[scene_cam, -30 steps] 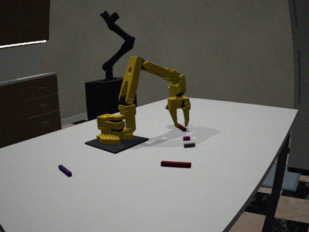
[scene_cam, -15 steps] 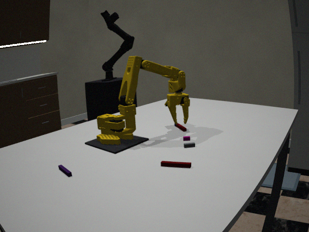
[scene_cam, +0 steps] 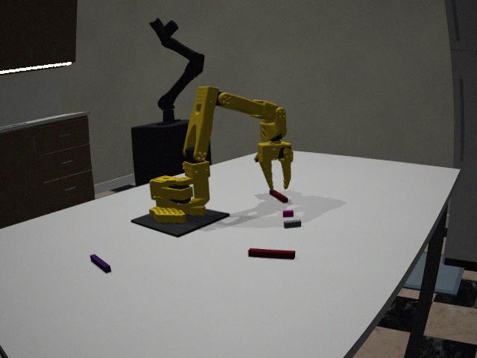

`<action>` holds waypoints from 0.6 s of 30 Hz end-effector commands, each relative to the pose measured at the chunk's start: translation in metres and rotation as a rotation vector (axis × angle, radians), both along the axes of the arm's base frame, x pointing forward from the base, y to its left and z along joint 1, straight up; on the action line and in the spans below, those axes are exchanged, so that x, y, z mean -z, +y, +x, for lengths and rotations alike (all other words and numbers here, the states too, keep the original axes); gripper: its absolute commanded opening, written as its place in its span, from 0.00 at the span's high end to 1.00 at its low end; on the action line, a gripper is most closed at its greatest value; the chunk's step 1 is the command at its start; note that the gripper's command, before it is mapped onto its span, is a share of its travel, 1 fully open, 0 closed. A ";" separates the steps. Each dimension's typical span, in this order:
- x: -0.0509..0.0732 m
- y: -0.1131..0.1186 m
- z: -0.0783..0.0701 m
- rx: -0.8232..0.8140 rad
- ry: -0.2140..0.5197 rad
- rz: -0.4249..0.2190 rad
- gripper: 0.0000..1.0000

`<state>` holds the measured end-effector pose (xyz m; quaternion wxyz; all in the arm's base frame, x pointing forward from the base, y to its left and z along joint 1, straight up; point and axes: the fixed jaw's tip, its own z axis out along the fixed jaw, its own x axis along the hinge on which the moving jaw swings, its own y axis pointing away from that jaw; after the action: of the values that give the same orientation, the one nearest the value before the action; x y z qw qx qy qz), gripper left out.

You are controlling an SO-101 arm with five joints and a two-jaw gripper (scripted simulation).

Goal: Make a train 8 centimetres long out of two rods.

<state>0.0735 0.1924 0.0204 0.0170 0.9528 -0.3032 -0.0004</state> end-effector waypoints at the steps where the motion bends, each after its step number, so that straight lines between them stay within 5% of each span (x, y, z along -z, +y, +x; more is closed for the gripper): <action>1: -0.007 0.003 -0.001 0.001 -0.005 0.017 0.83; 18: -0.030 0.003 -0.001 0.001 -0.005 0.017 0.83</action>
<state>0.0740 0.1937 0.0424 0.0158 0.9528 -0.3032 -0.0003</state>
